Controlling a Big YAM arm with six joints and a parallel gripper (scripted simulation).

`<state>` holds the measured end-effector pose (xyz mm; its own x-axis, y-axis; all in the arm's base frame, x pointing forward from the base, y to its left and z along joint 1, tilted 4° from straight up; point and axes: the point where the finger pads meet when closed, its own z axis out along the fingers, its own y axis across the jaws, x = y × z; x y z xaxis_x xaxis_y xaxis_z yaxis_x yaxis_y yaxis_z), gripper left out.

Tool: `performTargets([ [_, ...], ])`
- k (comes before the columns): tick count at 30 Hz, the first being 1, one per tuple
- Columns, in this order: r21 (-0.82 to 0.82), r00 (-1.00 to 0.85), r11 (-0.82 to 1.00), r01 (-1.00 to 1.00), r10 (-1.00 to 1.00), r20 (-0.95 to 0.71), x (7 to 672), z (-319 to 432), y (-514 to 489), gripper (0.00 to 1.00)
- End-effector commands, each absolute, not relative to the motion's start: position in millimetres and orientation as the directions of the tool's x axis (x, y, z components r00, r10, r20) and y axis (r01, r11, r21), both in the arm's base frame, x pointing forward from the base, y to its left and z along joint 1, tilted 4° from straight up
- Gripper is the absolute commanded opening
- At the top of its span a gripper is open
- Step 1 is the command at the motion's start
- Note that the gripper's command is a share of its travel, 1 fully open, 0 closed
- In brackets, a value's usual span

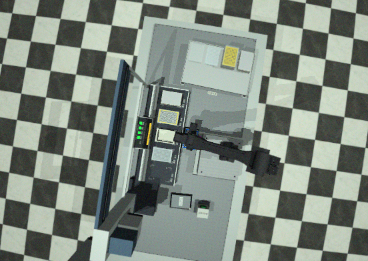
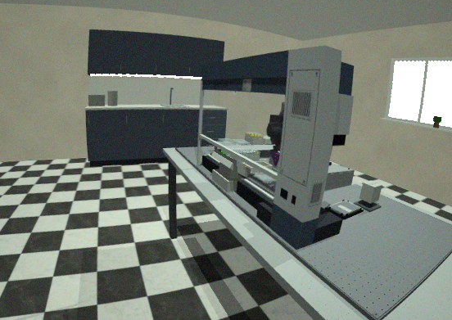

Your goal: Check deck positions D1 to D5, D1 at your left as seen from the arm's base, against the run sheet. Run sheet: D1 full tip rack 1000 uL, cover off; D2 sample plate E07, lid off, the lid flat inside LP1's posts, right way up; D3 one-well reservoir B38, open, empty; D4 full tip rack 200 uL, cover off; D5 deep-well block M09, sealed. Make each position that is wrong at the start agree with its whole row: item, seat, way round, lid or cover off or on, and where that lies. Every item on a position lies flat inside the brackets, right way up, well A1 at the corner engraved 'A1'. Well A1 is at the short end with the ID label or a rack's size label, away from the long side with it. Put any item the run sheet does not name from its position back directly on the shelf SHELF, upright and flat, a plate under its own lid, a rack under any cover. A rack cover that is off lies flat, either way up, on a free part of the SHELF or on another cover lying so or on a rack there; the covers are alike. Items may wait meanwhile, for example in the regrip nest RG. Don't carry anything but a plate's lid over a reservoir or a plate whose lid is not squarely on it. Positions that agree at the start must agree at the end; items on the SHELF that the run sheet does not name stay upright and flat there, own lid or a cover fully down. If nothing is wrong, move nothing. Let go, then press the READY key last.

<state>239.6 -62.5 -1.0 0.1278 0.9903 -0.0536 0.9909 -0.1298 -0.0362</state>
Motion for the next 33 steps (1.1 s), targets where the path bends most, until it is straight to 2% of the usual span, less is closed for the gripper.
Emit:
performTargets([
  [1, 0.028, 0.131, -0.13, 0.991, 0.989, -0.063, 265.3, 22.9, -69.1, 0.0],
  [33, 0.034, 0.13, -0.128, 0.991, 0.99, -0.063, 266.8, 73.5, -63.3, 0.0],
])
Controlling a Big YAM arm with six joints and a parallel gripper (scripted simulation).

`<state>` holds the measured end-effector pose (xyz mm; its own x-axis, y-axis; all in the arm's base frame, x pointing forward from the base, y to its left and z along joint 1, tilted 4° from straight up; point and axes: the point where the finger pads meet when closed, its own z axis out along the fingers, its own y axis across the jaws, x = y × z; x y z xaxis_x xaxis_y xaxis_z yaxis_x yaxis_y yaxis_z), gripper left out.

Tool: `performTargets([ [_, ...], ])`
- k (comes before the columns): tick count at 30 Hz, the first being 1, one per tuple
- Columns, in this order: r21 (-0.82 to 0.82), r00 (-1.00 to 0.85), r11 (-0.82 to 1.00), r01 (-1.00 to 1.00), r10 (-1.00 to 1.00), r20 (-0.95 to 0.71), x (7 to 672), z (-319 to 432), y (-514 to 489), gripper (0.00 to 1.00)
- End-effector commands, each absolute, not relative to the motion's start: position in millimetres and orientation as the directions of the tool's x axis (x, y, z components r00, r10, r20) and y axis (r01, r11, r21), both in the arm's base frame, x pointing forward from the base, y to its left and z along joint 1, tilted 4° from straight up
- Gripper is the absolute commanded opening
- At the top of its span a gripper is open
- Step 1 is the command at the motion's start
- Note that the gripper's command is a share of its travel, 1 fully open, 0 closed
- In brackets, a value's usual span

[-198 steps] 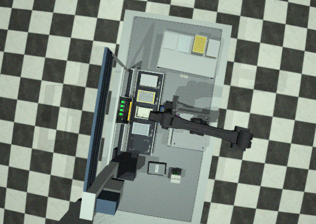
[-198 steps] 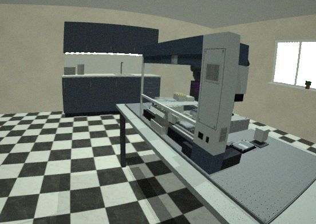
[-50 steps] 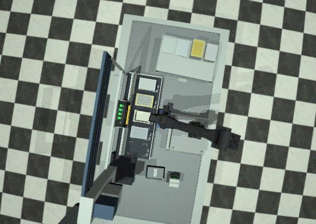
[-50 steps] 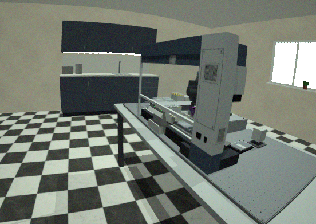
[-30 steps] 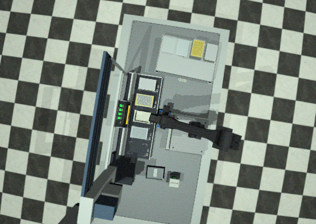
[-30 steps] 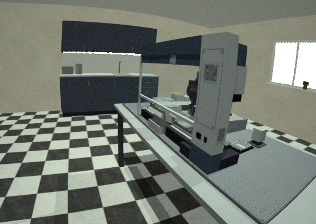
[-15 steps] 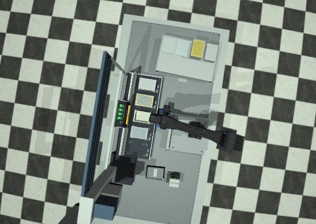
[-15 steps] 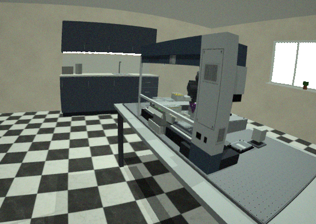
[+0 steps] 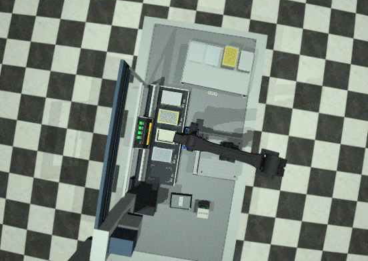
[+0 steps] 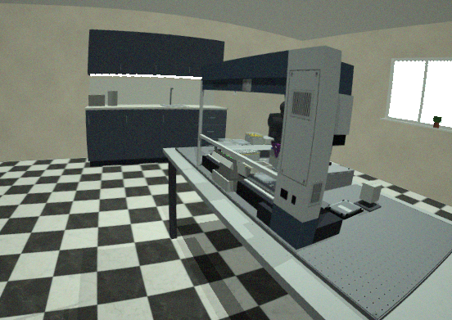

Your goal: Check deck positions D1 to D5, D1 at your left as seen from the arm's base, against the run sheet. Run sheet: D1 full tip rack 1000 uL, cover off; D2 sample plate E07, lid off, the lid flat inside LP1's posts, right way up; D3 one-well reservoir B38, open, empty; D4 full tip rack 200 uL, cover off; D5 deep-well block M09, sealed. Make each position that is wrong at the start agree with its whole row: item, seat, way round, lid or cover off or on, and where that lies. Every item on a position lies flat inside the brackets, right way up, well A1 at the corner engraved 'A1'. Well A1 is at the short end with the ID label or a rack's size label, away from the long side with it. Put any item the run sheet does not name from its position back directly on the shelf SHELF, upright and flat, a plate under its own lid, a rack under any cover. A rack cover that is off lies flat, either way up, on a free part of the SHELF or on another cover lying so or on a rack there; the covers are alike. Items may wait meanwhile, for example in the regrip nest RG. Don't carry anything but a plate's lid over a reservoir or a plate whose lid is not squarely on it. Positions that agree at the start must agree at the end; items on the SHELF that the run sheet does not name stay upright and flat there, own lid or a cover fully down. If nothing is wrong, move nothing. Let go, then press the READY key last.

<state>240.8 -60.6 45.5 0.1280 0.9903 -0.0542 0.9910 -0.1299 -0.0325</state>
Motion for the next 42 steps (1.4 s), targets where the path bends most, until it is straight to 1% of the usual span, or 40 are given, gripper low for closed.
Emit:
performTargets([
  [1, 0.034, 0.131, -0.13, 0.991, 0.989, -0.062, 266.7, 75.3, -63.6, 0.0],
  [11, 0.016, 0.129, -0.128, 0.992, 0.99, -0.061, 265.8, 84.8, -62.7, 0.0],
  [13, 0.036, 0.13, -0.128, 0.991, 0.99, -0.062, 266.7, 93.1, -62.0, 0.0],
  [27, 0.037, 0.131, -0.129, 0.991, 0.989, -0.062, 266.3, 114.3, -61.0, 0.0],
  [28, 0.019, 0.127, -0.126, 0.992, 0.99, -0.061, 266.0, 111.5, -60.6, 0.0],
  [42, 0.039, 0.13, -0.127, 0.991, 0.99, -0.061, 265.8, 140.5, -58.8, 0.0],
])
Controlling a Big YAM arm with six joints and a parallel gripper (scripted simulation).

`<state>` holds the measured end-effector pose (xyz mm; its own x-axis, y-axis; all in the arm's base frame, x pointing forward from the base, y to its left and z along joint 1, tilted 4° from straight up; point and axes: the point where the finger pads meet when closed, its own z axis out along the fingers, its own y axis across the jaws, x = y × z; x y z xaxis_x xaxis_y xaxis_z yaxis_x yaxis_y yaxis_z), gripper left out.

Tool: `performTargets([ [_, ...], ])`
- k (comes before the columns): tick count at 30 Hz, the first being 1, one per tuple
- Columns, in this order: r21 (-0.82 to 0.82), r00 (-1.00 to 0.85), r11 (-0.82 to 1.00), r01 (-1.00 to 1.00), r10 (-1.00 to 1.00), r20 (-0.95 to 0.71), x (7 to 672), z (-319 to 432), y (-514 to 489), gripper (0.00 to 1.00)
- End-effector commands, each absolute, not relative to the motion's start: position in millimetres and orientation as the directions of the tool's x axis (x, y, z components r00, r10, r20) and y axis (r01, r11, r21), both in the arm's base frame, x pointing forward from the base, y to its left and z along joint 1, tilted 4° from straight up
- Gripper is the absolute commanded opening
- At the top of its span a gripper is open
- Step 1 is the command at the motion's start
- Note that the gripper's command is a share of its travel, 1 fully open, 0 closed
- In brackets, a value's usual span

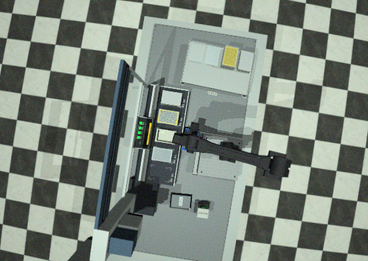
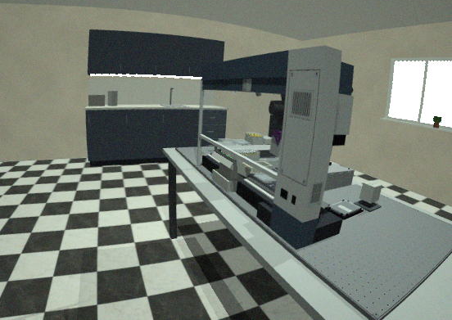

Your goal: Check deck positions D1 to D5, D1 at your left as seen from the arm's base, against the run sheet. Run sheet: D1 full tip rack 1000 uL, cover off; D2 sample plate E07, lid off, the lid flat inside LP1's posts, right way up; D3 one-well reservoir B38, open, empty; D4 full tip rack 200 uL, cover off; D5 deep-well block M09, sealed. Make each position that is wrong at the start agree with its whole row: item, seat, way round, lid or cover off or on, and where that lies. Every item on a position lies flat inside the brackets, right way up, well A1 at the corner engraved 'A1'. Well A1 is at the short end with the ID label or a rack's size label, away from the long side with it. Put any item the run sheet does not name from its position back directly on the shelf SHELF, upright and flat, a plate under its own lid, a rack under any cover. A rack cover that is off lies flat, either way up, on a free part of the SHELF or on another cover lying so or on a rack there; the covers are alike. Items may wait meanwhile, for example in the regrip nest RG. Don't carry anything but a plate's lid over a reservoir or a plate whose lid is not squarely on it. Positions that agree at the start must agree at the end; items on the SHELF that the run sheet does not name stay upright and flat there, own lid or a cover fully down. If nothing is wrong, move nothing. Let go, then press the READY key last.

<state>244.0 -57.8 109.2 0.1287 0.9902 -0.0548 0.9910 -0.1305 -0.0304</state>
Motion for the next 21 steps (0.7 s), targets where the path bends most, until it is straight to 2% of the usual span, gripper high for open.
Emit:
performTargets([
  [1, 0.039, 0.13, -0.127, 0.991, 0.99, -0.061, 265.8, 140.5, -58.8, 0.0],
  [21, 0.016, 0.129, -0.128, 0.992, 0.99, -0.06, 265.6, 163.9, -57.5, 0.0],
])
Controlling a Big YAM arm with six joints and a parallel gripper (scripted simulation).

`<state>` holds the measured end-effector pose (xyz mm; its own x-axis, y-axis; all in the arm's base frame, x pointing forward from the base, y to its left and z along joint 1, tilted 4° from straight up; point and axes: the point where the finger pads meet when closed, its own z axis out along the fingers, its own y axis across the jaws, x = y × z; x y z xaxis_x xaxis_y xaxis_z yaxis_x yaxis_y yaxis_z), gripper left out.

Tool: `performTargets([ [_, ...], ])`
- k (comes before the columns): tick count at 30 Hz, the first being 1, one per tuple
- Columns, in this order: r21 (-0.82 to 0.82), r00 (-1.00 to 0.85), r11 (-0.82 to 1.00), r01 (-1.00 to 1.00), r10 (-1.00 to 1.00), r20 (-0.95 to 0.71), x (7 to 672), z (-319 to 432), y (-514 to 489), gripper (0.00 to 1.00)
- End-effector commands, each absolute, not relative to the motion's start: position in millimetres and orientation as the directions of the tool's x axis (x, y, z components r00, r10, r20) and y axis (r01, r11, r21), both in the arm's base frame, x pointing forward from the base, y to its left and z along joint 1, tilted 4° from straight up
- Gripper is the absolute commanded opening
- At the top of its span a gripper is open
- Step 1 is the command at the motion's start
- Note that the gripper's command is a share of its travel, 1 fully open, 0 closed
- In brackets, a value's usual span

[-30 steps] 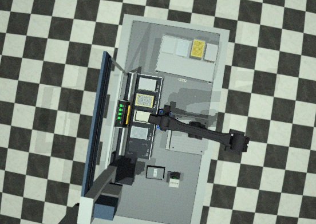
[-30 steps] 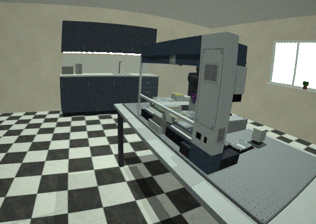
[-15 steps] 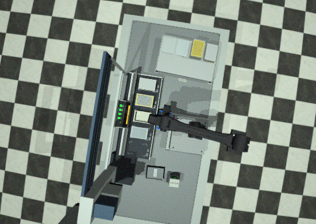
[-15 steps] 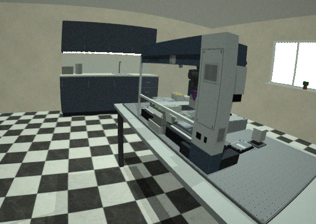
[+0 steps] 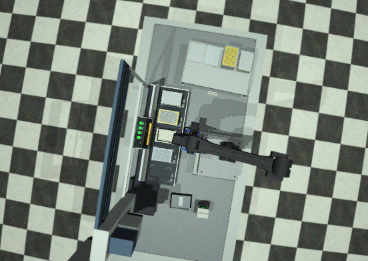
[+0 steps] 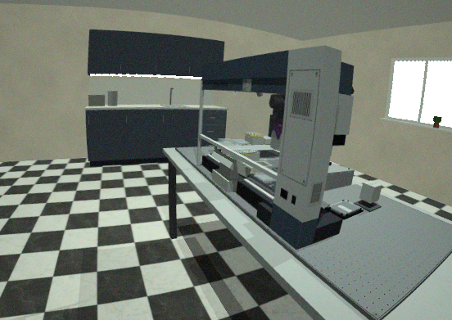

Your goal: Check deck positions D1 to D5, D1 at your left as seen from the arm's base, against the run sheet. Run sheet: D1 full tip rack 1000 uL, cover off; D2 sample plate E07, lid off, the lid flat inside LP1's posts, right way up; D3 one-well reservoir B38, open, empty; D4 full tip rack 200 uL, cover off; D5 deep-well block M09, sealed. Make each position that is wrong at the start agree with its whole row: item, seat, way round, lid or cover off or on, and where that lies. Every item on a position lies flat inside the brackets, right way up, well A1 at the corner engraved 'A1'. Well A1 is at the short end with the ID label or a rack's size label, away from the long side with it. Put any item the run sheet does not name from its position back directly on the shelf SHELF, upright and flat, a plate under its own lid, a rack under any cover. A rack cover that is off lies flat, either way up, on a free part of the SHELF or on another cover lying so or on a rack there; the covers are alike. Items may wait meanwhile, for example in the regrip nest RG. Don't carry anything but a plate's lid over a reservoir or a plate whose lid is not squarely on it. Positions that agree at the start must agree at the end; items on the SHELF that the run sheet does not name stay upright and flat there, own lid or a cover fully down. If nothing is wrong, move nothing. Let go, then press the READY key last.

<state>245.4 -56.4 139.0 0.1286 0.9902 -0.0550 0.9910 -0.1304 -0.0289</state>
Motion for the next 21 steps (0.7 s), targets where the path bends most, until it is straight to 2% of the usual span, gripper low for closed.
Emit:
performTargets([
  [1, 0.024, 0.129, -0.128, 0.991, 0.99, -0.06, 265.4, 167.7, -57.0, 0.0],
  [21, 0.036, 0.132, -0.13, 0.991, 0.989, -0.06, 263.8, 201.1, -55.4, 0.0],
])
